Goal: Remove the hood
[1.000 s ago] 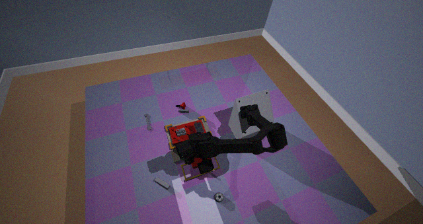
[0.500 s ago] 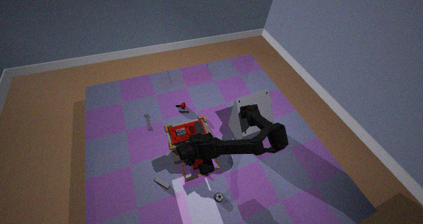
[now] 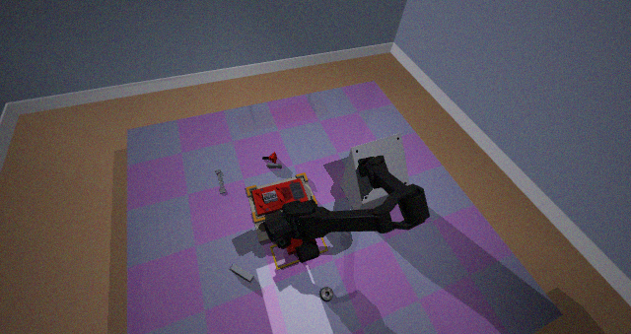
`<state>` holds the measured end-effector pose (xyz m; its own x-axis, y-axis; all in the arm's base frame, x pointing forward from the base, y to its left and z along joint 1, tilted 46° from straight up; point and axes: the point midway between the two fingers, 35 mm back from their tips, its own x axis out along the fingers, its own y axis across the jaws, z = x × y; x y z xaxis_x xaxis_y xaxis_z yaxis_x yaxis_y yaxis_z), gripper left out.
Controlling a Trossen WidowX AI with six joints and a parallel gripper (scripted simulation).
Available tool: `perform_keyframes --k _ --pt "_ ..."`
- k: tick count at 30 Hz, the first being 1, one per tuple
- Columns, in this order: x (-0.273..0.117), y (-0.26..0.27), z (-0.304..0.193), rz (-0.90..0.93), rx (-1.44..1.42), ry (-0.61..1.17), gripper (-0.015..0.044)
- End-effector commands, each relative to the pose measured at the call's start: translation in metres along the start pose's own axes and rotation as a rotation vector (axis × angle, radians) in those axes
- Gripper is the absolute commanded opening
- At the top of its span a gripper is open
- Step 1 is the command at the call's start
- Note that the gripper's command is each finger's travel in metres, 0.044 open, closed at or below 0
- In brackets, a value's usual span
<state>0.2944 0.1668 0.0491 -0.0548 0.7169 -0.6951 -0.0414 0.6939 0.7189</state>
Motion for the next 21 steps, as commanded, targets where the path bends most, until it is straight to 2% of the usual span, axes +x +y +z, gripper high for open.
perform_keyframes --k 1,21 --pt "0.005 -0.002 -0.001 -0.002 0.009 0.004 0.0" --pt "0.019 -0.002 0.0 -0.002 0.009 0.004 0.0"
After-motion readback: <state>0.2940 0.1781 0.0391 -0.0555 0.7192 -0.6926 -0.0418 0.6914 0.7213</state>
